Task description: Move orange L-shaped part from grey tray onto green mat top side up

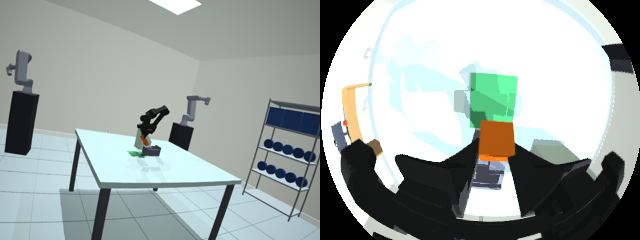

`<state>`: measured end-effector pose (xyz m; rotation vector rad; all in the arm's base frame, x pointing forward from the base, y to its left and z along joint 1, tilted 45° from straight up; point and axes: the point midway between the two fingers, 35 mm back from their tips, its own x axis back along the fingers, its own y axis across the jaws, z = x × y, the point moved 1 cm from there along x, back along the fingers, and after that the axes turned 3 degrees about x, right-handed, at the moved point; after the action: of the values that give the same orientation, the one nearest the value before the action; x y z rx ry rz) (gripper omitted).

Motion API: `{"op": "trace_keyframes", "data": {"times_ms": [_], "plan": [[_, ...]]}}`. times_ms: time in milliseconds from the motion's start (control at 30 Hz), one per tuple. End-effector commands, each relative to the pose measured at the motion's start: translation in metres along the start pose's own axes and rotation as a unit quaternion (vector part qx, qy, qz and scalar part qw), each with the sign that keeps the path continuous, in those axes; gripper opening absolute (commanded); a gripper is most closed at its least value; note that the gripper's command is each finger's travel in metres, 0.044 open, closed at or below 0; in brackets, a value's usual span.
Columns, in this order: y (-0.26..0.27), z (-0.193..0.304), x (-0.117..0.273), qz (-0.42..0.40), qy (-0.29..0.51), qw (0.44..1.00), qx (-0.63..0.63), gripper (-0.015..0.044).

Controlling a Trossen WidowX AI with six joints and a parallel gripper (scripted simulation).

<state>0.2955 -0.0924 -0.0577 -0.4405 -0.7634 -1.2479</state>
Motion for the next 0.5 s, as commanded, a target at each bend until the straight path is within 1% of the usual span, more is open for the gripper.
{"op": "trace_keyframes", "data": {"times_ms": [0,233,467], "plan": [[-0.003,-0.015,0.000,0.003,0.000,1.000,0.001,0.0000],[-0.009,-0.044,0.000,0.003,-0.002,1.000,0.001,0.0000],[-0.009,-0.048,-0.003,0.003,-0.002,1.000,0.001,0.0000]]}}
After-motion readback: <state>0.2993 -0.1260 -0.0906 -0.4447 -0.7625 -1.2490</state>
